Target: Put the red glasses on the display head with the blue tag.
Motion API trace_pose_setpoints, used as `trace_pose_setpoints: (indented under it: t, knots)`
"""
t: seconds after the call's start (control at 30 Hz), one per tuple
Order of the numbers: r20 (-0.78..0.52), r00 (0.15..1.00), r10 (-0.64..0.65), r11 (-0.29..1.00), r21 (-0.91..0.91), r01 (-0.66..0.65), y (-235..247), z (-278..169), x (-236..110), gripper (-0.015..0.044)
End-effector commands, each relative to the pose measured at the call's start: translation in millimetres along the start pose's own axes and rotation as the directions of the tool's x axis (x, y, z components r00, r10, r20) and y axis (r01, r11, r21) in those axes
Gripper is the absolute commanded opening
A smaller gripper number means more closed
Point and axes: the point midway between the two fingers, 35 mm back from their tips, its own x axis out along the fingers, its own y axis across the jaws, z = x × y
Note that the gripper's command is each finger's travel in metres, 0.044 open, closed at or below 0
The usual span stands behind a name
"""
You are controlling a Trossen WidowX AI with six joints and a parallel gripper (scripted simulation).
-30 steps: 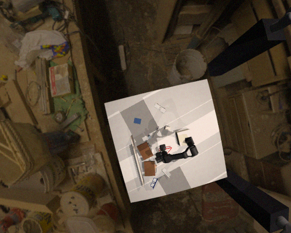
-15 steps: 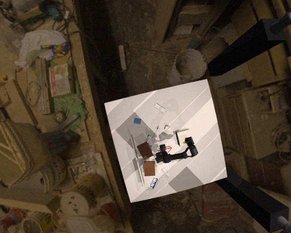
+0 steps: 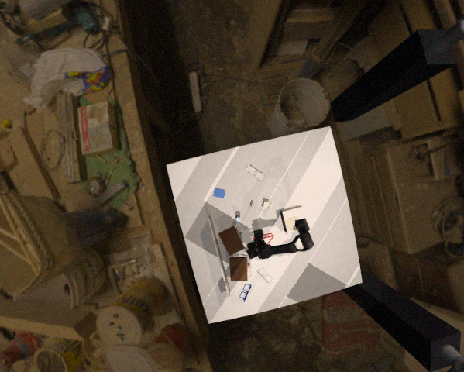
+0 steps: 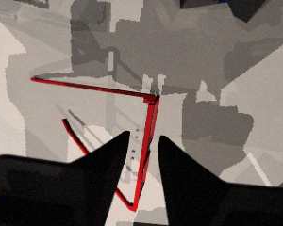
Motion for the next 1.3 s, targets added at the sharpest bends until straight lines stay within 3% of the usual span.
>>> trace_pose_setpoints:
  t: [0.0,0.6,1.27]
  knots:
    - [-0.020,1.000,-0.008,1.000,-0.005,0.008,-2,-4,14,0.0120]
    - [-0.020,1.000,-0.009,1.000,-0.005,0.008,-6,-6,42,0.0120]
    - [-0.020,1.000,-0.008,1.000,-0.005,0.008,-4,-6,43,0.0120]
